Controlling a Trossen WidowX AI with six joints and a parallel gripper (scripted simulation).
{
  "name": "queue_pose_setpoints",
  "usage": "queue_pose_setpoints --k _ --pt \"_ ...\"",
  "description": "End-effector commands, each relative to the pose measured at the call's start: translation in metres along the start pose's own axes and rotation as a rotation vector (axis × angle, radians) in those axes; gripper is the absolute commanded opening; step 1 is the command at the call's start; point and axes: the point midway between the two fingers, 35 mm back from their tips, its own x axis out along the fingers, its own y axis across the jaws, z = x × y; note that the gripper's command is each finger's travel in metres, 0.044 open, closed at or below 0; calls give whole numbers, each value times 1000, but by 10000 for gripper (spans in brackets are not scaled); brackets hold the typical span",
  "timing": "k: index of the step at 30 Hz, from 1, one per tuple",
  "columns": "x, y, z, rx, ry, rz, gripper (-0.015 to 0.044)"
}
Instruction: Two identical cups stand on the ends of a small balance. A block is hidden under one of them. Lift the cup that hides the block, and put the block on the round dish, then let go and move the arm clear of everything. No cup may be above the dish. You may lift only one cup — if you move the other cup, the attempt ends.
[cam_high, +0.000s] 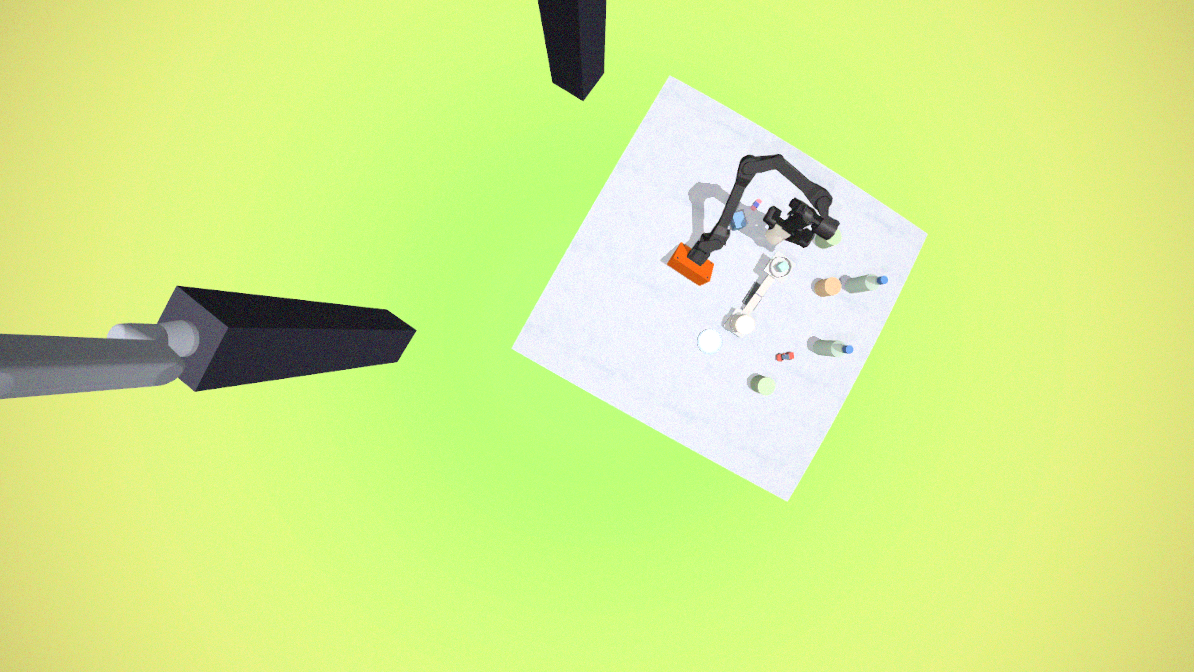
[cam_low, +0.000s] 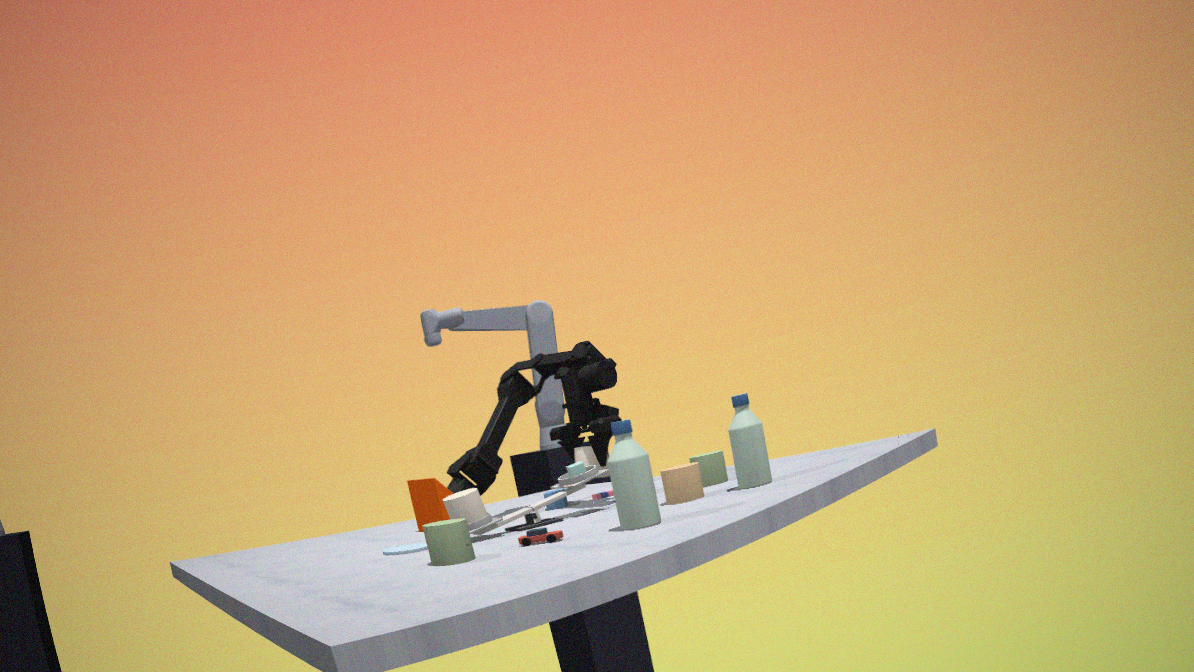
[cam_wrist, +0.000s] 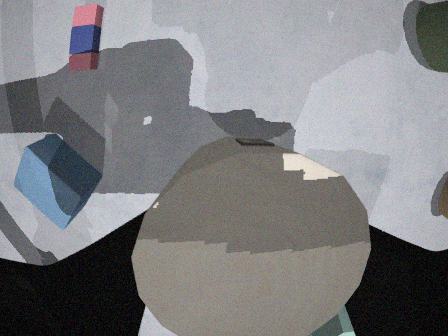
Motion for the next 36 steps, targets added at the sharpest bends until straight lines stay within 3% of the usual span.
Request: queue_pose_setpoints --k 1,12,30,36 --pt "4 4 3 5 -5 4 0" --pt "40 5 4 4 -7 3 0" --pt "61 5 4 4 -8 2 0" --pt "56 4 5 0 -11 4 157"
